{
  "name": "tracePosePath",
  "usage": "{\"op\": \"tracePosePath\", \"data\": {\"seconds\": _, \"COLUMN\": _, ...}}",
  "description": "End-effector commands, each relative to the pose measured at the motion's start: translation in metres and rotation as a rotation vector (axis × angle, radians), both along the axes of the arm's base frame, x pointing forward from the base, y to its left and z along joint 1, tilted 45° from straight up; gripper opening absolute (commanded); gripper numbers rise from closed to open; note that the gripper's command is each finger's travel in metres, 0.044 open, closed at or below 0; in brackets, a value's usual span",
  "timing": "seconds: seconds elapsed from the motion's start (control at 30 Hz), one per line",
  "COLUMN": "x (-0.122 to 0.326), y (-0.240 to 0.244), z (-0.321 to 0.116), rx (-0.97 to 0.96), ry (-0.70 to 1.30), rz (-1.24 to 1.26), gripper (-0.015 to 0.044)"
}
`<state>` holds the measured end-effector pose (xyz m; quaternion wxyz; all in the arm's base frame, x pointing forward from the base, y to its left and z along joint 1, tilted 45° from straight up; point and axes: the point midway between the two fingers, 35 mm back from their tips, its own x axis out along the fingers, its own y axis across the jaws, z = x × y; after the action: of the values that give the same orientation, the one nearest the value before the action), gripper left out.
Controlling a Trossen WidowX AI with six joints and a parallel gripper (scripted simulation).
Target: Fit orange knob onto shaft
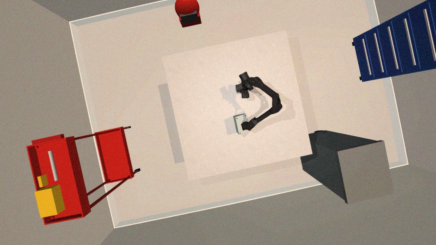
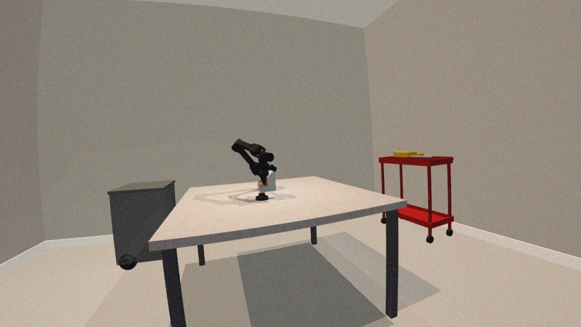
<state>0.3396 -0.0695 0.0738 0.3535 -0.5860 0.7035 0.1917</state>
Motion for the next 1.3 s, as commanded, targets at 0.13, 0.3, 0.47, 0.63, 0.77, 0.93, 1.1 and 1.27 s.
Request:
{"op": "tracePosePath", "data": {"seconds": 0.13, "x": -0.0033, "y": -0.0178, "z": 0.0114, "rx": -0.015, "ry": 0.000, "rz": 0.001, "gripper": 0.0000}}
{"op": "tracePosePath", "data": {"seconds": 0.3, "x": -0.0033, "y": -0.0175, "z": 0.0110, "rx": -0.020, "ry": -0.050, "rz": -0.050, "gripper": 0.0000}}
{"op": "tracePosePath", "data": {"seconds": 0.47, "x": -0.0031, "y": -0.0188, "z": 0.0123, "rx": -0.029, "ry": -0.152, "rz": -0.155, "gripper": 0.0000}}
{"op": "tracePosePath", "data": {"seconds": 0.63, "x": -0.0020, "y": -0.0202, "z": 0.0136, "rx": -0.039, "ry": -0.262, "rz": -0.268, "gripper": 0.0000}}
{"op": "tracePosePath", "data": {"seconds": 0.77, "x": -0.0017, "y": -0.0201, "z": 0.0135, "rx": -0.044, "ry": -0.324, "rz": -0.332, "gripper": 0.0000}}
{"op": "tracePosePath", "data": {"seconds": 0.93, "x": -0.0014, "y": -0.0195, "z": 0.0128, "rx": -0.052, "ry": -0.412, "rz": -0.423, "gripper": 0.0000}}
{"op": "tracePosePath", "data": {"seconds": 1.1, "x": -0.0019, "y": -0.0184, "z": 0.0118, "rx": -0.060, "ry": -0.502, "rz": -0.516, "gripper": 0.0000}}
{"op": "tracePosePath", "data": {"seconds": 1.27, "x": -0.0031, "y": -0.0173, "z": 0.0108, "rx": -0.068, "ry": -0.592, "rz": -0.609, "gripper": 0.0000}}
